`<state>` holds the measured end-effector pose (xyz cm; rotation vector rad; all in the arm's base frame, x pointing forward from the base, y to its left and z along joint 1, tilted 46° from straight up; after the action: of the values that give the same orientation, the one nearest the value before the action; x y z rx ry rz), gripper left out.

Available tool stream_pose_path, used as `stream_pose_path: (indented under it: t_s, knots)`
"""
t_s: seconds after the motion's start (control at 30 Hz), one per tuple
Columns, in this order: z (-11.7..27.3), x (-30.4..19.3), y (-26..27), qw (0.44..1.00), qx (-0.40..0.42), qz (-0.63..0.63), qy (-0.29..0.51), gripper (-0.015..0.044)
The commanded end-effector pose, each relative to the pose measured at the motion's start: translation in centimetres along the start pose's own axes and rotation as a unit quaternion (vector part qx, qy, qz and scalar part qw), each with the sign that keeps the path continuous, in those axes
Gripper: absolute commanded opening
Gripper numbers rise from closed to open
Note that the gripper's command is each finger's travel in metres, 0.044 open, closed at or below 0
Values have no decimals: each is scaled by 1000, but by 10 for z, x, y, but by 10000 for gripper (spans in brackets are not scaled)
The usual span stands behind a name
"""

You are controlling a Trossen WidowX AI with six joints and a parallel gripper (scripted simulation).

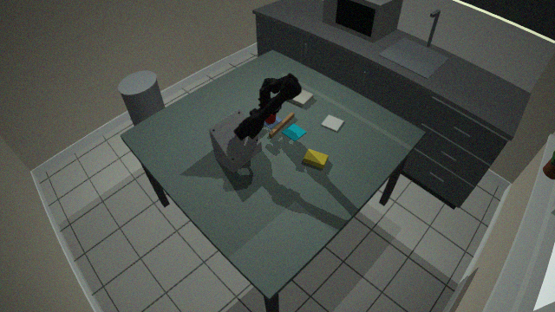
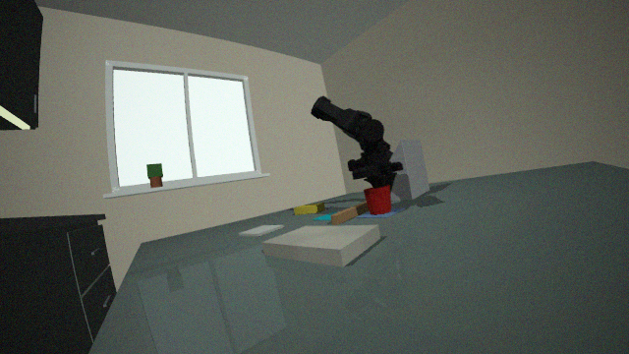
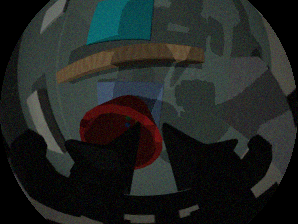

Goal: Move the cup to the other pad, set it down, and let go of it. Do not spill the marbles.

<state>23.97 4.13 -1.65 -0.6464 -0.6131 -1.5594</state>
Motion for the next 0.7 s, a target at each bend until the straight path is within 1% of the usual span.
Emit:
stream_pose_path:
  t_s: [0.0,0.33,0.5,0.67]
  knots:
    - [0,0,0,1000,1,-1,0,69]
    - [0,0,0,1000,1,-1,0,2]
    - [2,0,1,1000,1,-1,0,0]
    - [15,-1,1,1000,1,1,1,0]
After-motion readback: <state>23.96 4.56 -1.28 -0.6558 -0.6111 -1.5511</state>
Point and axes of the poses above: the point midway between the two fingers, 35 mm back from their tips, its own z axis back along the fingers, its own y axis across the jaws, x = y × z, the point moved 10 cm from there along z, back along the fingers, and after that the axes turned 4 degrees about z, right-handed, at the moved point
